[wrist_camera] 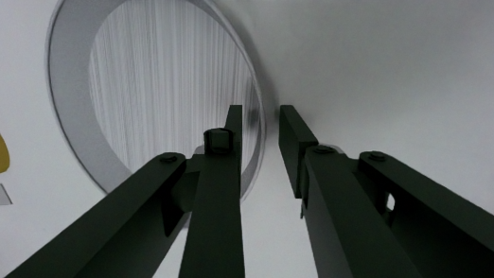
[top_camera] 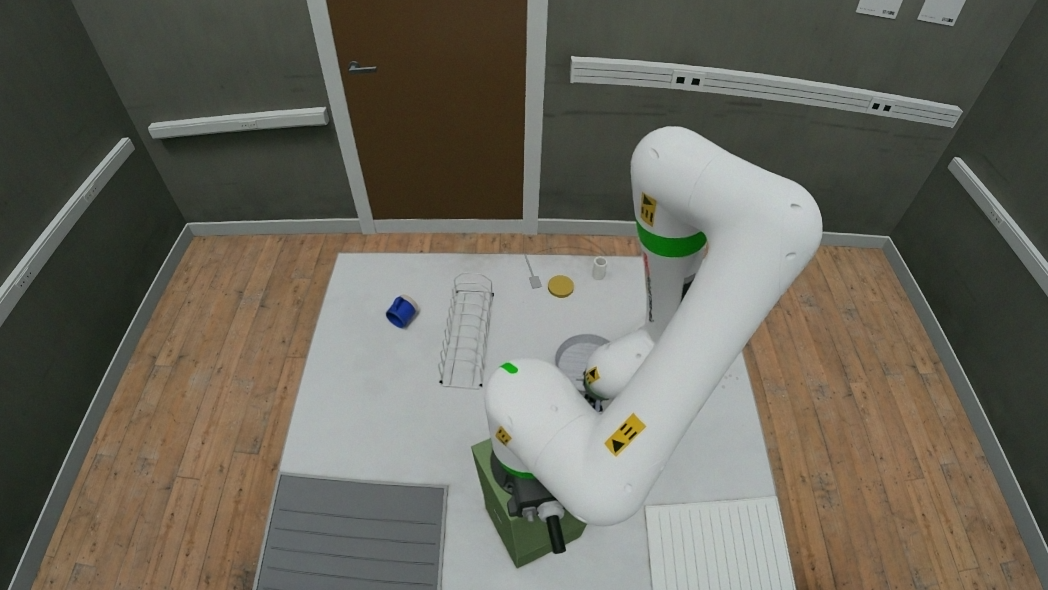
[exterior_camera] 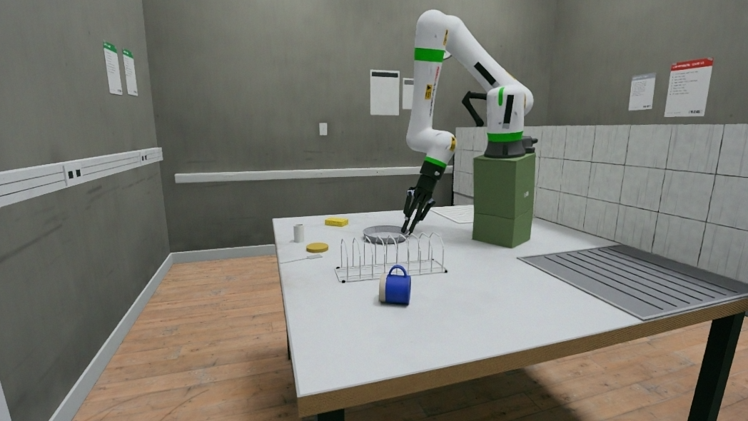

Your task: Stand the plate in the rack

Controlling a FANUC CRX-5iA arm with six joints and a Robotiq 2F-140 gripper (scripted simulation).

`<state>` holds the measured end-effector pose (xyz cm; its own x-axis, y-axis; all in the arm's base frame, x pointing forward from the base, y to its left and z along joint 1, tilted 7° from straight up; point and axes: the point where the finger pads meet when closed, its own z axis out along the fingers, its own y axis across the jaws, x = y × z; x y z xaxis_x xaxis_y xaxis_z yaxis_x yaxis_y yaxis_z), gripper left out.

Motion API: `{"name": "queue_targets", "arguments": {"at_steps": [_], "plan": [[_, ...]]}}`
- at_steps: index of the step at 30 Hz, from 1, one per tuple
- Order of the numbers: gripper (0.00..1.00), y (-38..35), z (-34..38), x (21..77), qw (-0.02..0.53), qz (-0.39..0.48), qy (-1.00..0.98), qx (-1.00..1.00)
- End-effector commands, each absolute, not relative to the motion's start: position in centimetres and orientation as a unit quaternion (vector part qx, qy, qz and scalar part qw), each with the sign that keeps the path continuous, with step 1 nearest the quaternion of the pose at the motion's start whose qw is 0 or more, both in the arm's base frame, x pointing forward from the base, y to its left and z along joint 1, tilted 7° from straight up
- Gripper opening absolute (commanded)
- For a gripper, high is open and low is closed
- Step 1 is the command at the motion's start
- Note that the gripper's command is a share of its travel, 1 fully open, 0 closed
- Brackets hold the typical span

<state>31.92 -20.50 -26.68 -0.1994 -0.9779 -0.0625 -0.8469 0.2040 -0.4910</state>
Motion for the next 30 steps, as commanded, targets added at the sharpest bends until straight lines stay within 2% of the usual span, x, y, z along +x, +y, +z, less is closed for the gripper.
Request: {"name": "queue_targets", "arguments": {"at_steps": [1,19,20,30], "plan": [[0.24,-20.54,-26.65,31.94,0.184,-0.178,0.754,-0.605],[0.24,-20.54,-26.65,31.94,0.184,-0.178,0.754,-0.605],[0.10,-20.54,-26.65,31.94,0.184,-0.178,0.754,-0.605],[0.10,-20.54,-26.65,31.94,0.184,-0.178,0.754,-0.605]]}}
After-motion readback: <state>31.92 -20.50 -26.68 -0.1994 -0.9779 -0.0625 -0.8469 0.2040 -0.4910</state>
